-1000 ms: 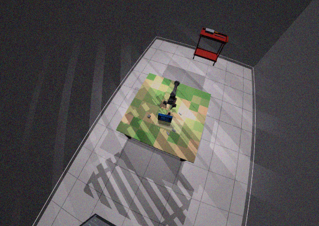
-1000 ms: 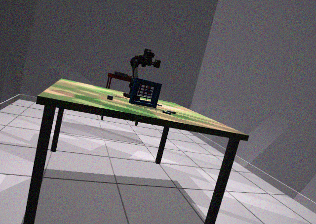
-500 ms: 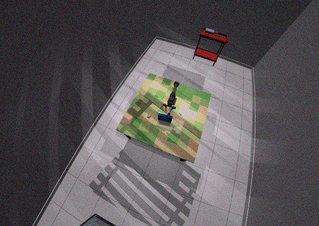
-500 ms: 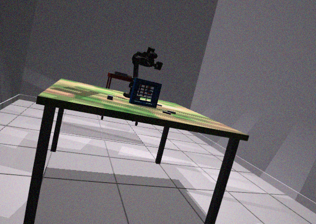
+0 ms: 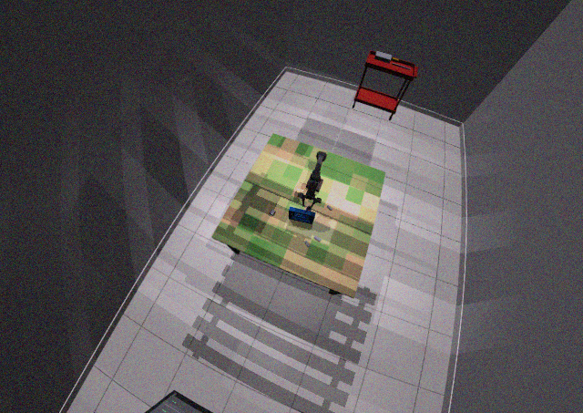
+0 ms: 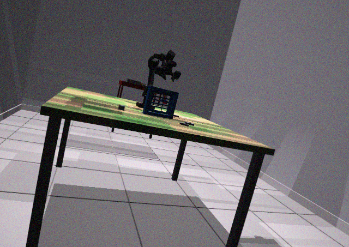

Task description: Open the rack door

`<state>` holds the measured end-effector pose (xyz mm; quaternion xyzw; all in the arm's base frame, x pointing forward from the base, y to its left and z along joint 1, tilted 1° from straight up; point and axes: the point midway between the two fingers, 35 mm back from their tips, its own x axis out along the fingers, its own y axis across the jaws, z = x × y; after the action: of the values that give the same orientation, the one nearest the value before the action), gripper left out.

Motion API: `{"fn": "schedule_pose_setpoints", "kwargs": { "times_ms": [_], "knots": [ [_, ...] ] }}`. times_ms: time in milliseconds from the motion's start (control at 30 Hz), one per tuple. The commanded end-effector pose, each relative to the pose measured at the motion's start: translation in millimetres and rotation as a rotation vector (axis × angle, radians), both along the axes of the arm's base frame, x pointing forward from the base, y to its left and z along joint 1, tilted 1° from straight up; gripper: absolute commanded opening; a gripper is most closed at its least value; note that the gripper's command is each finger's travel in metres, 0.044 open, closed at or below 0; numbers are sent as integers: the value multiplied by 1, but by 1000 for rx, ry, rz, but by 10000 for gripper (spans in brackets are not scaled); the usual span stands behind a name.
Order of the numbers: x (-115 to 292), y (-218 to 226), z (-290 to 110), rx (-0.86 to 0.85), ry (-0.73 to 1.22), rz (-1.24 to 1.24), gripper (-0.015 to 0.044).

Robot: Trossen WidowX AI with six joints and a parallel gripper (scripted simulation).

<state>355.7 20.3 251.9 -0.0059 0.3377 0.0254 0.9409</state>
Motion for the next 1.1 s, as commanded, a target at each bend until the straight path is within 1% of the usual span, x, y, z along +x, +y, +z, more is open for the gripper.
{"fn": "schedule_pose_setpoints", "kwargs": {
  "times_ms": [0, 567, 1067],
  "knots": [
    [1, 2, -10, -11, 110, 7, 280],
    [-14, 10, -34, -43, 512, 32, 280],
    [-38, 15, -42, -78, 851, 51, 280]
  ]
}}
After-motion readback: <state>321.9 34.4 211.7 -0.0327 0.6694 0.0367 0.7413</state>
